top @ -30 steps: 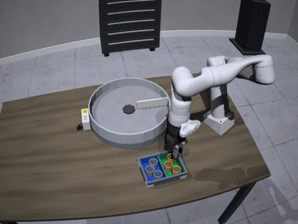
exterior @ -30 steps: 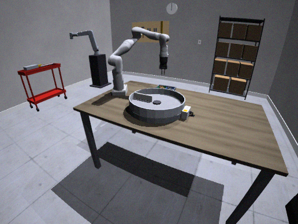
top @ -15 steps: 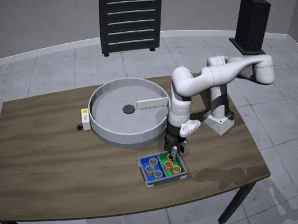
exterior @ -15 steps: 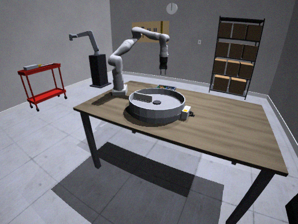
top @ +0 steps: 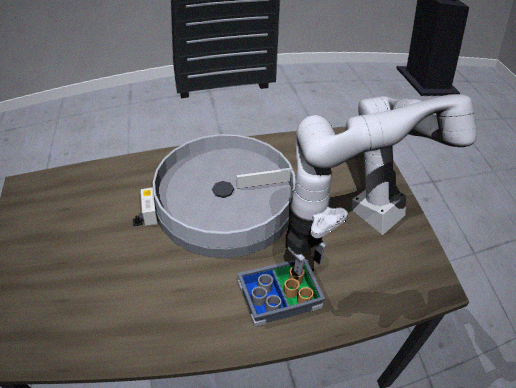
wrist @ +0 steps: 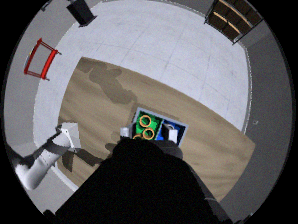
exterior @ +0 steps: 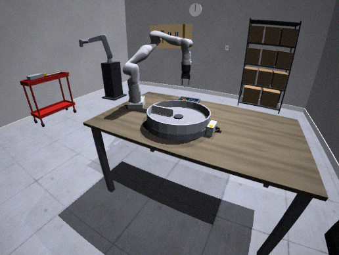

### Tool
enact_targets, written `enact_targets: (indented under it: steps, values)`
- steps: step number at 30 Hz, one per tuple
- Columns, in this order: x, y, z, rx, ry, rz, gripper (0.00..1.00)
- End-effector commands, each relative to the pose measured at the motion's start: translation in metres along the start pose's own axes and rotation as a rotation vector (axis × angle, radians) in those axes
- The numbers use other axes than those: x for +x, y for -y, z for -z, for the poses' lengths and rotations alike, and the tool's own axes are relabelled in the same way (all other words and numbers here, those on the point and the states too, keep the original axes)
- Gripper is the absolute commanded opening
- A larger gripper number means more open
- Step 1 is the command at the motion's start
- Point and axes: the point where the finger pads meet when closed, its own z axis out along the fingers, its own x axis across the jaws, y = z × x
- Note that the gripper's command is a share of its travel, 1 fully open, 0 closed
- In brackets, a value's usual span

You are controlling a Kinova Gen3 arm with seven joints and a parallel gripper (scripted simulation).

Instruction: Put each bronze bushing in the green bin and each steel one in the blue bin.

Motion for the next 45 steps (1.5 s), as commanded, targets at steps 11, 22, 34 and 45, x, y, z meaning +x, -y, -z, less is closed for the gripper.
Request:
enact_targets:
  steps: [11, 22, 34, 45]
  values:
    - [0.002, -0.007, 0.004, 0.001, -0.001, 0.0, 1.0]
    - [0.019, -0.063, 0.028, 0.001, -0.001, 0.0, 1.0]
    - [0.021, -0.07, 0.031, 0.001, -0.001, 0.0, 1.0]
    - [0.021, -0.069, 0.031, 0.001, -0.002, 0.001, 1.0]
